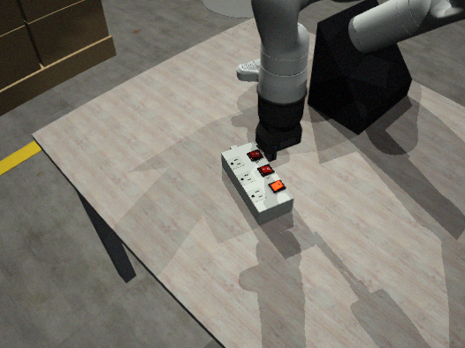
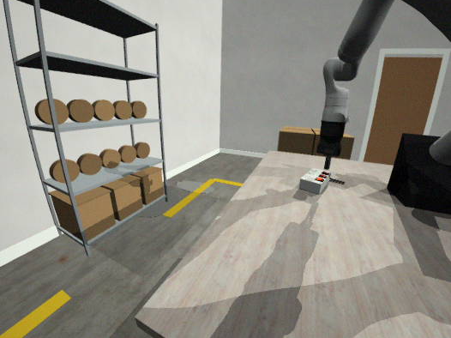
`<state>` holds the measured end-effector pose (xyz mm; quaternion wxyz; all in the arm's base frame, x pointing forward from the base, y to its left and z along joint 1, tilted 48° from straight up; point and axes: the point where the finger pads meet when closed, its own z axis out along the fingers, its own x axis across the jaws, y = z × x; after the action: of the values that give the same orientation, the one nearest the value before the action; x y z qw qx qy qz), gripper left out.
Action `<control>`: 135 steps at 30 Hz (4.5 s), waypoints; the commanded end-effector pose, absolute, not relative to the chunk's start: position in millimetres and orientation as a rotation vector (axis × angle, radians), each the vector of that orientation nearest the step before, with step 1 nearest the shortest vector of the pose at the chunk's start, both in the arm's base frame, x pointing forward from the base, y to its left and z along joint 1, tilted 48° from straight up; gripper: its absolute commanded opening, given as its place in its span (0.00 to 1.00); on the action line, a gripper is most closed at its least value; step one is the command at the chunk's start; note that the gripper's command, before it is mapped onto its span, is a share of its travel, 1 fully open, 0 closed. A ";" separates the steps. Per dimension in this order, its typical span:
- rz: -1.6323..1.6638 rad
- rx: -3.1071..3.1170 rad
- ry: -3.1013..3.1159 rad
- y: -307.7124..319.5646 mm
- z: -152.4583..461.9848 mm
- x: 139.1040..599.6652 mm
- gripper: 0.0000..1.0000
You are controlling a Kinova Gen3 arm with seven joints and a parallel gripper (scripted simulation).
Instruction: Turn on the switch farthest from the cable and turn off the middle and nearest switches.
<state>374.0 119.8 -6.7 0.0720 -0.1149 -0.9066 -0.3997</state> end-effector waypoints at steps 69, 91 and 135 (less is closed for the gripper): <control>-1.205 -0.349 -2.733 39.9 65.8 380.4 1.00; -1.205 -0.349 -2.733 39.9 65.8 380.4 1.00; -1.205 -0.349 -2.733 39.9 65.8 380.4 1.00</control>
<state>380.0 40.6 65.5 0.0680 -0.1155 -0.9067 -0.3999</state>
